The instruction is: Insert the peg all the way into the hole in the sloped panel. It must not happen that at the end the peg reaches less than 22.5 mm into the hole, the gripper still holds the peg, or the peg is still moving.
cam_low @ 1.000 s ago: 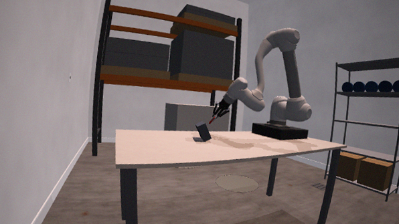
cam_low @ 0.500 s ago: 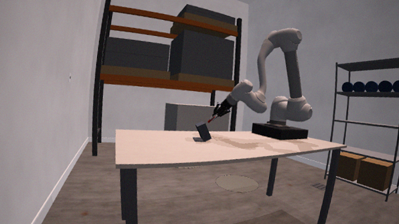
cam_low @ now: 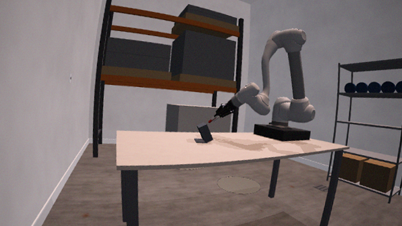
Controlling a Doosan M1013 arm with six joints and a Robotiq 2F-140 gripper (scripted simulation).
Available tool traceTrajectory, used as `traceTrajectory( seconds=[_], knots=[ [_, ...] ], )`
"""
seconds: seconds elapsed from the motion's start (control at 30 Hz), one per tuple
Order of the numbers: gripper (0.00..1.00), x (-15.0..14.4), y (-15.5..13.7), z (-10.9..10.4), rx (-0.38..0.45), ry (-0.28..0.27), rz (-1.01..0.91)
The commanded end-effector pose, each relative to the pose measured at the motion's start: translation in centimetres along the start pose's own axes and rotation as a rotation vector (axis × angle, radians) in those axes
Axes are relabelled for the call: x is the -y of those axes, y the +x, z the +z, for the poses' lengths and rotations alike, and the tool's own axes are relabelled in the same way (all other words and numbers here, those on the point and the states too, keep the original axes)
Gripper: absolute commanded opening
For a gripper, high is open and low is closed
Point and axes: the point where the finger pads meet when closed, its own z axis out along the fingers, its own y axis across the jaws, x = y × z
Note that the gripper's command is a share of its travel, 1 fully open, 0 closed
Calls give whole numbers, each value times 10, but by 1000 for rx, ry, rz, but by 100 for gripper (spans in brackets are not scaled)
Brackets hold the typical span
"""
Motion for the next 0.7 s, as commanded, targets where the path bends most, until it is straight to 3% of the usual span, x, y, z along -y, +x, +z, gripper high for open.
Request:
traceTrajectory(
  seconds=[0.0, 0.67],
  knots=[
    [0, 5, -5, -5, -2, 39, -52],
    [0, 24, -29, -30, -5, 191, -251]
  ],
)
